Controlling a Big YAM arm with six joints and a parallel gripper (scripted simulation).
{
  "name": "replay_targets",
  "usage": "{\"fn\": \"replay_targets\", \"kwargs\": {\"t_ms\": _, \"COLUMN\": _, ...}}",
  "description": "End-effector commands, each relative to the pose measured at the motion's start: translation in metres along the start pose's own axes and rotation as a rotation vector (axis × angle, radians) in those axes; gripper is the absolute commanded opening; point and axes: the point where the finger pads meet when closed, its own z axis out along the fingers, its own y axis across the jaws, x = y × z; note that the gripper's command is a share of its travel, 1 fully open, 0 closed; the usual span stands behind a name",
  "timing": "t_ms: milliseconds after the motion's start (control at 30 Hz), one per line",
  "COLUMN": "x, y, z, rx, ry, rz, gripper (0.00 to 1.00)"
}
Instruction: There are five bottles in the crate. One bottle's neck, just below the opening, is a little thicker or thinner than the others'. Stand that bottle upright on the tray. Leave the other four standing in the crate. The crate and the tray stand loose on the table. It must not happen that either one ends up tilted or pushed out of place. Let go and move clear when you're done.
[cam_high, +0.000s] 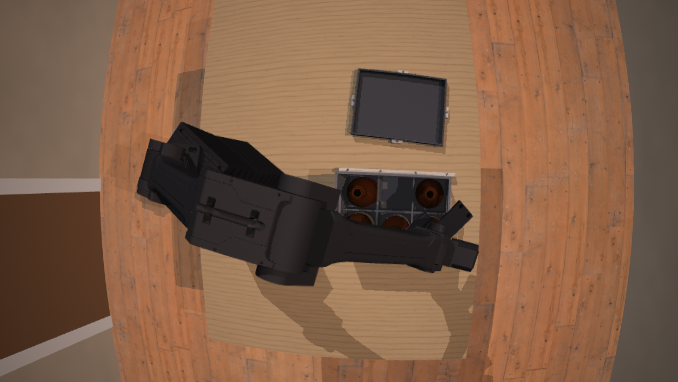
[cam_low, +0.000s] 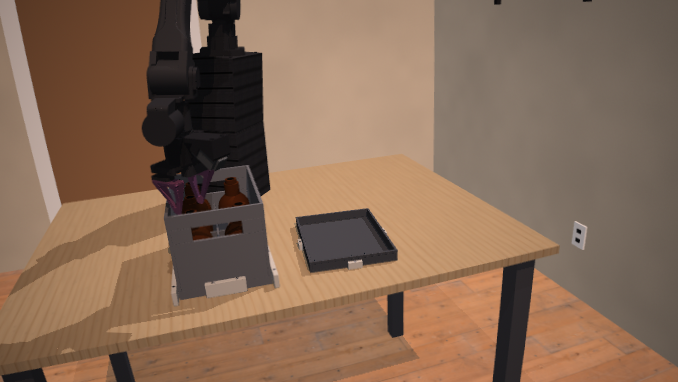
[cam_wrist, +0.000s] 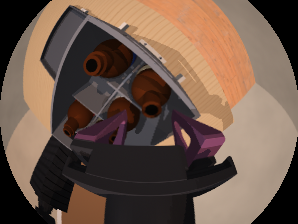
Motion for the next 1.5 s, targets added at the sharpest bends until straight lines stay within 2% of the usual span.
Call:
{"fn": "replay_targets", "kwargs": {"t_ms": 0, "x": -0.021, "y": -0.015, "z": -0.002, "rx": 0.041, "ry": -0.027, "rz": -0.007, "gripper": 0.61}}
{"fn": "replay_targets", "kwargs": {"t_ms": 167, "x": -0.019, "y": -0.013, "z": 0.008, "rx": 0.034, "ry": -0.023, "rz": -0.006, "gripper": 0.61}}
{"fn": "replay_targets", "kwargs": {"t_ms": 267, "x": -0.024, "y": -0.019, "z": 0.001, "rx": 0.052, "ry": -0.035, "rz": -0.008, "gripper": 0.61}}
{"fn": "replay_targets", "kwargs": {"t_ms": 367, "x": -0.019, "y": -0.013, "z": 0.016, "rx": 0.033, "ry": -0.022, "rz": -0.006, "gripper": 0.61}}
{"fn": "replay_targets", "kwargs": {"t_ms": 433, "x": -0.019, "y": -0.013, "z": 0.016, "rx": 0.033, "ry": -0.022, "rz": -0.006, "gripper": 0.61}}
{"fn": "replay_targets", "kwargs": {"t_ms": 467, "x": -0.025, "y": -0.020, "z": 0.003, "rx": 0.055, "ry": -0.037, "rz": -0.008, "gripper": 0.61}}
{"fn": "replay_targets", "kwargs": {"t_ms": 567, "x": -0.018, "y": -0.012, "z": 0.020, "rx": 0.033, "ry": -0.022, "rz": -0.006, "gripper": 0.61}}
{"fn": "replay_targets", "kwargs": {"t_ms": 633, "x": -0.018, "y": -0.012, "z": 0.022, "rx": 0.033, "ry": -0.022, "rz": -0.006, "gripper": 0.61}}
{"fn": "replay_targets", "kwargs": {"t_ms": 733, "x": -0.025, "y": -0.020, "z": 0.011, "rx": 0.054, "ry": -0.036, "rz": -0.008, "gripper": 0.61}}
{"fn": "replay_targets", "kwargs": {"t_ms": 867, "x": -0.018, "y": -0.012, "z": 0.026, "rx": 0.033, "ry": -0.022, "rz": -0.006, "gripper": 0.61}}
{"fn": "replay_targets", "kwargs": {"t_ms": 1033, "x": -0.024, "y": -0.020, "z": 0.015, "rx": 0.053, "ry": -0.034, "rz": -0.008, "gripper": 0.61}}
{"fn": "replay_targets", "kwargs": {"t_ms": 1200, "x": -0.021, "y": -0.016, "z": 0.022, "rx": 0.043, "ry": -0.028, "rz": -0.007, "gripper": 0.61}}
{"fn": "replay_targets", "kwargs": {"t_ms": 1467, "x": -0.022, "y": -0.017, "z": 0.020, "rx": 0.045, "ry": -0.029, "rz": -0.007, "gripper": 0.61}}
